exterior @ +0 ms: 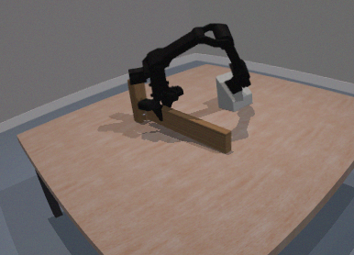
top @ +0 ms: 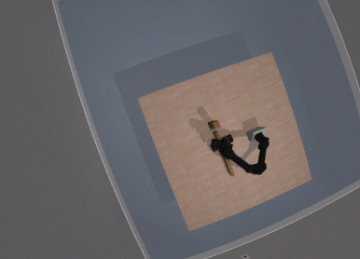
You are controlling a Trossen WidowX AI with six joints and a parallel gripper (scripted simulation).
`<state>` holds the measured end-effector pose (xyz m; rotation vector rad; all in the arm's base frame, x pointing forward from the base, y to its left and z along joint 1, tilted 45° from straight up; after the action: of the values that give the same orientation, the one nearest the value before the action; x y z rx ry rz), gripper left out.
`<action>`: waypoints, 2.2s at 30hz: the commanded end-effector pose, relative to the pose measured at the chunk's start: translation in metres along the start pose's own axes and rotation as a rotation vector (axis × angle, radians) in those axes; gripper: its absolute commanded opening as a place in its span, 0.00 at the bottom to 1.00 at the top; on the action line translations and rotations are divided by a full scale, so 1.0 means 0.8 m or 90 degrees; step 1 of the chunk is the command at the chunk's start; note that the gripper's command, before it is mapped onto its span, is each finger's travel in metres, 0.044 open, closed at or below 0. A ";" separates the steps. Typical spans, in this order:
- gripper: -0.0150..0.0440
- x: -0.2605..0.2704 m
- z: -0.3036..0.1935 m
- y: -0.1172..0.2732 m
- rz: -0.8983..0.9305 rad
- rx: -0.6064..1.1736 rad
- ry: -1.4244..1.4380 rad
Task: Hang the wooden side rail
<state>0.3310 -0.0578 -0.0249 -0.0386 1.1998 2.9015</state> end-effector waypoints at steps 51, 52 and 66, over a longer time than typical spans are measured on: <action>0.25 0.000 -0.010 0.004 -0.005 0.005 0.003; 0.25 0.000 -0.010 0.004 -0.005 0.005 0.003; 0.25 0.001 -0.012 0.004 -0.005 0.005 0.003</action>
<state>0.3309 -0.0626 -0.0288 -0.0405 1.2006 2.9003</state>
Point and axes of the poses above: the point midway between the two fingers, 35 mm back from their tips, its own y axis back along the fingers, its own x axis across the jaws, z = x × y, the point moved 3 cm from there along y, back along the fingers, and after that the axes turned 8 degrees about -y, right-handed, at the moved point
